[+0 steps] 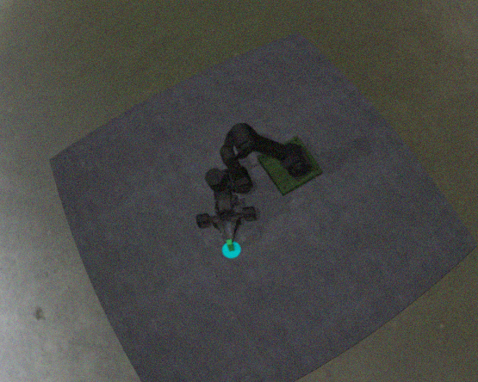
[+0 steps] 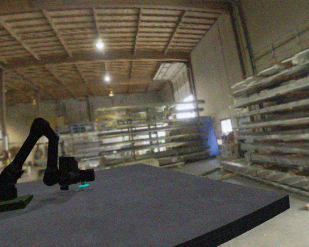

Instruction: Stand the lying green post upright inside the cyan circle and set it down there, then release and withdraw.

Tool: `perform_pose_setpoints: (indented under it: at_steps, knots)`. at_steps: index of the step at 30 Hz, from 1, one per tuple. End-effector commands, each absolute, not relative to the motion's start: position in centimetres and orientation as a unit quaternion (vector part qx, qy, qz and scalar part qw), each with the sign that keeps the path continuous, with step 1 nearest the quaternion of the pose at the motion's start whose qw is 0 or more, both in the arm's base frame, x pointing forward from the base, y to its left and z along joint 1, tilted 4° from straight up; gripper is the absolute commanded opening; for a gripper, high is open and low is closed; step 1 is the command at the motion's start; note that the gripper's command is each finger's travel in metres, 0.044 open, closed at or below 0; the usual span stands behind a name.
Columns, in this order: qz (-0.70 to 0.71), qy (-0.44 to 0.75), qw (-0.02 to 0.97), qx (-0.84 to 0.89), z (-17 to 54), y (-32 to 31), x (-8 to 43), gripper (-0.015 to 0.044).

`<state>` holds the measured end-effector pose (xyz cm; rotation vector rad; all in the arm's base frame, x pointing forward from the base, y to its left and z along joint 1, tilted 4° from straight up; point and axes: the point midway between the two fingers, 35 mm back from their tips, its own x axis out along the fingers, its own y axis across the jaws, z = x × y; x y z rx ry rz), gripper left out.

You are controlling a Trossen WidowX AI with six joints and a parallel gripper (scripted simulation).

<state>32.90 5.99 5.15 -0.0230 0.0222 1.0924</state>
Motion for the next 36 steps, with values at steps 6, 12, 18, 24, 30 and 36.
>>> perform_pose_setpoints:
  at_steps: [6,12,18,24,30,36]
  knots:
    - [0.518,0.007,0.855,-0.018,4.7,6.0,33.0,0.0022]
    - [0.518,0.007,0.855,-0.018,4.7,6.0,33.0,0.0101]
    - [0.518,0.007,0.855,-0.018,4.7,6.0,33.0,0.0259]
    - [0.518,0.007,0.855,-0.018,4.7,6.0,33.0,0.0400]
    - [0.518,0.008,0.855,-0.014,6.8,5.8,33.4,0.0400]
    - [0.517,0.010,0.856,-0.009,9.7,5.5,33.5,0.0400]
